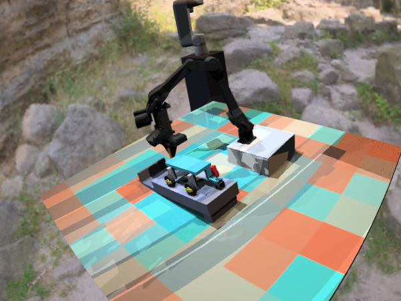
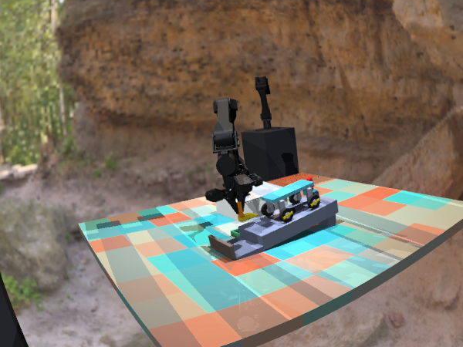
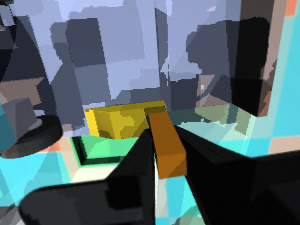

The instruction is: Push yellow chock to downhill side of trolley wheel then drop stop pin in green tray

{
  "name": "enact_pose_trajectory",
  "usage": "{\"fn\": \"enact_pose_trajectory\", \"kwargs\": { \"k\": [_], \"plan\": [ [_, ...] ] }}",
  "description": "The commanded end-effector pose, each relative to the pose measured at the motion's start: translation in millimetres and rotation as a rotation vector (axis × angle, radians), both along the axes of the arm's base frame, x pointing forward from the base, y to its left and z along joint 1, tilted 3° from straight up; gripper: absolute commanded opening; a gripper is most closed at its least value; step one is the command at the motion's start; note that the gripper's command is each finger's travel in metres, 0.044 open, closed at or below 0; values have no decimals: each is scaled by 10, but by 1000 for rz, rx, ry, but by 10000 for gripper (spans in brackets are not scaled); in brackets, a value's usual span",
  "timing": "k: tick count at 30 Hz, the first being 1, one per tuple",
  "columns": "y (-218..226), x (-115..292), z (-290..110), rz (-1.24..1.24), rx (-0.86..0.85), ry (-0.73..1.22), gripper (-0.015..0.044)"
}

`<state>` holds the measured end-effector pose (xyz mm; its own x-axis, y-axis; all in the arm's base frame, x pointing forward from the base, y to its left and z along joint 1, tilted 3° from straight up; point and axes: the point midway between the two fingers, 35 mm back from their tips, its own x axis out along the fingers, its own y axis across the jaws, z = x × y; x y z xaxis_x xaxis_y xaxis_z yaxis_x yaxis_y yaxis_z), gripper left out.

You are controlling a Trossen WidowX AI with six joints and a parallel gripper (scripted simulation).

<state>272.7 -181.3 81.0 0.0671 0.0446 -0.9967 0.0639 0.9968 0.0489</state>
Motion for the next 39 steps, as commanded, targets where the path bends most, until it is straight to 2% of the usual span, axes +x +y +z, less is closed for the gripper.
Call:
{"fn": "enact_pose_trajectory", "kwargs": {
  "k": [1, 8, 39],
  "plan": [
    [33, -14, -117, -3, 14, 8, 0],
    [66, -26, -237, -3, 14, 9, 0],
    [304, 59, -150, -3, 16, 8, 0]
  ]
}}
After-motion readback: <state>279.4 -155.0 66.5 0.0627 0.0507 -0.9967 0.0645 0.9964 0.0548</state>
